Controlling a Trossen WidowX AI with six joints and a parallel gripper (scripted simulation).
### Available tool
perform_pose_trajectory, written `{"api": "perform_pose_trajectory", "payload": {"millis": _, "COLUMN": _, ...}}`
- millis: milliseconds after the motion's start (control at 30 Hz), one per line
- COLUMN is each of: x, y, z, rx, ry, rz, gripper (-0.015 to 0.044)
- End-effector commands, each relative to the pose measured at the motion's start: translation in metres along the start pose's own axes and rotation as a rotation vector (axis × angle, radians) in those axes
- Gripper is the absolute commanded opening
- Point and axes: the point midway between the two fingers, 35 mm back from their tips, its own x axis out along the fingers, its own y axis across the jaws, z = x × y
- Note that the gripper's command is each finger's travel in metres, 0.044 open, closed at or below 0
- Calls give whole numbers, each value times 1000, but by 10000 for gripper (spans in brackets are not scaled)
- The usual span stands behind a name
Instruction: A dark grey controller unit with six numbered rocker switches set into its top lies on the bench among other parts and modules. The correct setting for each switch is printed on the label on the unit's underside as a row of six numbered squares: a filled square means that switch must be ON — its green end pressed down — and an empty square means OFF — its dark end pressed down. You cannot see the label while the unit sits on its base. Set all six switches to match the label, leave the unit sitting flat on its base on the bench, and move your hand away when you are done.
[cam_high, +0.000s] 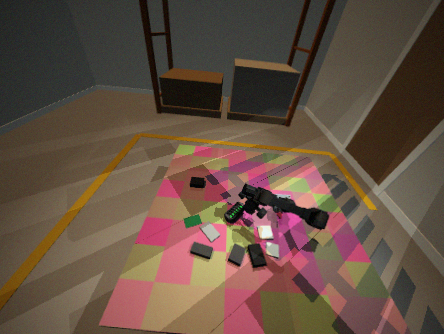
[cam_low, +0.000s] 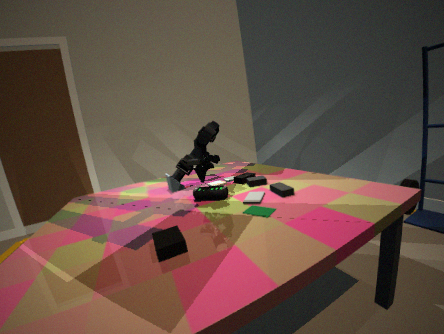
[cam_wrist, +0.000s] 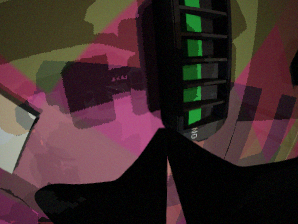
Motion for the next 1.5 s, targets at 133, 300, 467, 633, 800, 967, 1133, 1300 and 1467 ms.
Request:
{"api": "perform_pose_trajectory", "payload": {"millis": 133, "x": 8, "y": 3, "z": -1, "rx": -17, "ry": 12, "rz": 3, "gripper": 0}}
{"api": "perform_pose_trajectory", "payload": {"millis": 300, "x": 16, "y": 5, "z": -1, "rx": -16, "ry": 14, "rz": 5, "gripper": 0}}
{"api": "perform_pose_trajectory", "payload": {"millis": 467, "x": 24, "y": 8, "z": -1, "rx": -15, "ry": 16, "rz": 6, "gripper": 0}}
{"api": "perform_pose_trajectory", "payload": {"millis": 633, "x": 32, "y": 10, "z": -1, "rx": -14, "ry": 17, "rz": 8, "gripper": 0}}
{"api": "perform_pose_trajectory", "payload": {"millis": 800, "x": 39, "y": 13, "z": -2, "rx": -13, "ry": 18, "rz": 10, "gripper": 0}}
{"api": "perform_pose_trajectory", "payload": {"millis": 967, "x": 47, "y": 16, "z": -2, "rx": -12, "ry": 18, "rz": 12, "gripper": 0}}
{"api": "perform_pose_trajectory", "payload": {"millis": 1133, "x": 53, "y": 19, "z": -3, "rx": -10, "ry": 18, "rz": 14, "gripper": 0}}
{"api": "perform_pose_trajectory", "payload": {"millis": 1300, "x": 53, "y": 18, "z": -3, "rx": -10, "ry": 18, "rz": 14, "gripper": 0}}
{"api": "perform_pose_trajectory", "payload": {"millis": 1467, "x": 54, "y": 17, "z": -3, "rx": -10, "ry": 18, "rz": 14, "gripper": 0}}
